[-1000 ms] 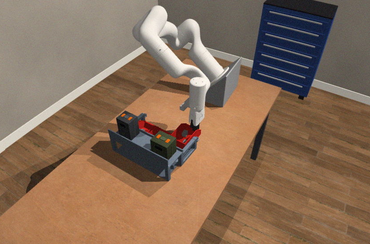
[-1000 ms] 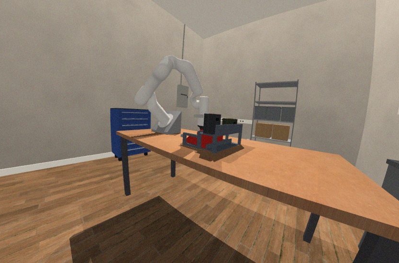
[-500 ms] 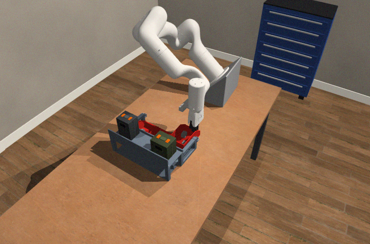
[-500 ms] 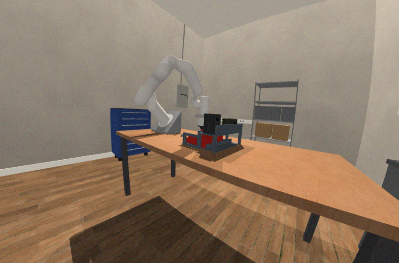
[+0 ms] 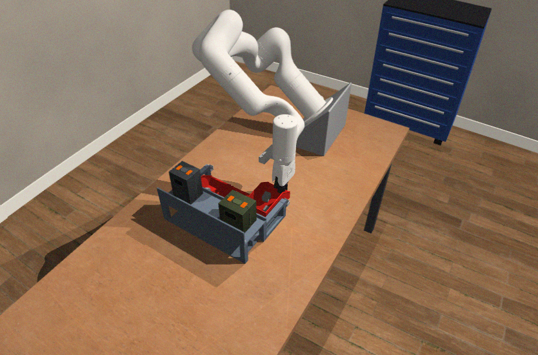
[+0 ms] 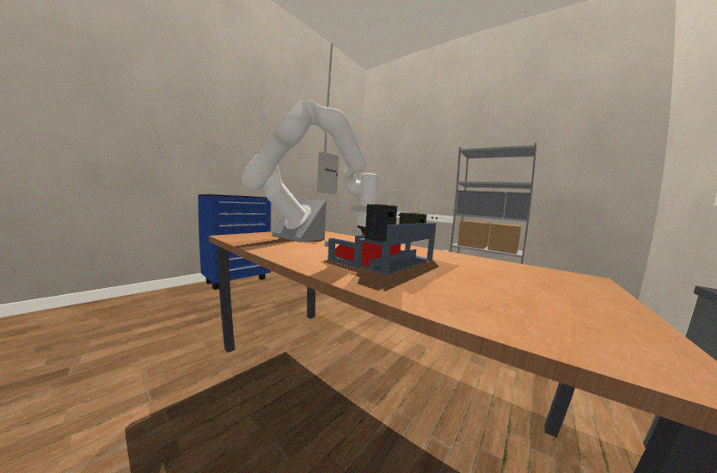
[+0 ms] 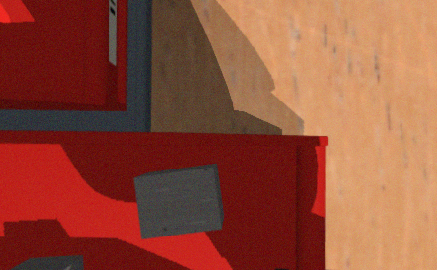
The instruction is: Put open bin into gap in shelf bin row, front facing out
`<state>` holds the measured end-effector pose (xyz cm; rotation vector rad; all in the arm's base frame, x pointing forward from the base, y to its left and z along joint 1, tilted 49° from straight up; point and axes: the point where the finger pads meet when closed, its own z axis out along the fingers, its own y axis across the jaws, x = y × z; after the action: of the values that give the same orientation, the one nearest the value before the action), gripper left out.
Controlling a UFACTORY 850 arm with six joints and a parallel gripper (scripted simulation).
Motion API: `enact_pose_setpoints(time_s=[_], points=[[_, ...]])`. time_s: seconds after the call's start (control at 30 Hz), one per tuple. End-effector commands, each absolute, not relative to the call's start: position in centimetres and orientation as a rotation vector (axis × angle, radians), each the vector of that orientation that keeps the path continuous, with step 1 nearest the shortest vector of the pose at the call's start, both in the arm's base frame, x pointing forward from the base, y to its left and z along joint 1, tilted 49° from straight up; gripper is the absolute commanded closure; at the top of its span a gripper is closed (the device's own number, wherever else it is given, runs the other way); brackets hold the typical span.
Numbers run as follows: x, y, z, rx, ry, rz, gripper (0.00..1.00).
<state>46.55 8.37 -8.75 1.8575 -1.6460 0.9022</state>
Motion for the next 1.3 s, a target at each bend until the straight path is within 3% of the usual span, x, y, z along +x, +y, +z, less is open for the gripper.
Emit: enact_pose_setpoints(time_s=[0.0, 1.27], points=[[46.9, 8.5, -8.7, 1.858, -1.646, 0.903, 1.00], [48.9, 8.8, -8.6, 1.858, -1.646, 0.903, 1.00]])
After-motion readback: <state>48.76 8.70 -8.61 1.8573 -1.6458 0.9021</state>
